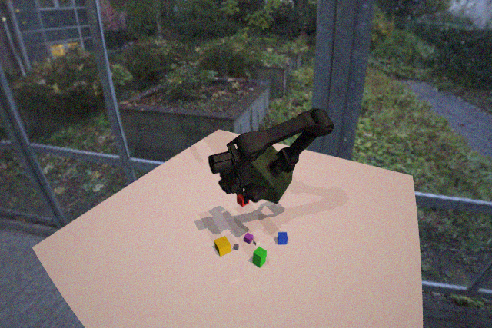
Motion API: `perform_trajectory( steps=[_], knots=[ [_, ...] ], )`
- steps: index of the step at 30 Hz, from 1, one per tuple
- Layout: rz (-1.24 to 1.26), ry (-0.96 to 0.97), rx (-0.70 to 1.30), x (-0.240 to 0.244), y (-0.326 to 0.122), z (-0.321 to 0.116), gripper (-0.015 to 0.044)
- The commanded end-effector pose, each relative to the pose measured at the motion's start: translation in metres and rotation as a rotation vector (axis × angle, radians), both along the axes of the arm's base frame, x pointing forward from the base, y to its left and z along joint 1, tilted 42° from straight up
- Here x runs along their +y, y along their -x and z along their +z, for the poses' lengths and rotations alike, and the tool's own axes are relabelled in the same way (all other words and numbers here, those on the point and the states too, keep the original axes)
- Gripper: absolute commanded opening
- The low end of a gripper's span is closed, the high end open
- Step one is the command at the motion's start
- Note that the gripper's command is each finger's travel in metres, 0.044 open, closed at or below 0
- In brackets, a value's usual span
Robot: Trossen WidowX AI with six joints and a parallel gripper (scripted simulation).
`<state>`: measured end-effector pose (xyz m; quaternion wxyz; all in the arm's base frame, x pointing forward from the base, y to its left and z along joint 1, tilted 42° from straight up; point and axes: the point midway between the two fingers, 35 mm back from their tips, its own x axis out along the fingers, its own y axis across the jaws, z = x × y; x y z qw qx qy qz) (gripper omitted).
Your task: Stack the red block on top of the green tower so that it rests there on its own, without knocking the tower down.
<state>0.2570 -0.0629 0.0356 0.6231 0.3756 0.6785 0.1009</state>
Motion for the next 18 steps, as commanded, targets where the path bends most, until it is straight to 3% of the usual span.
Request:
perform_trajectory(
  steps=[1,18],
  knots=[
    [-0.009,0.0,0.0,0.005,-0.02,0.009,0.0],
    [-0.024,-0.014,-0.001,0.051,-0.094,0.054,0.0]
  ],
)
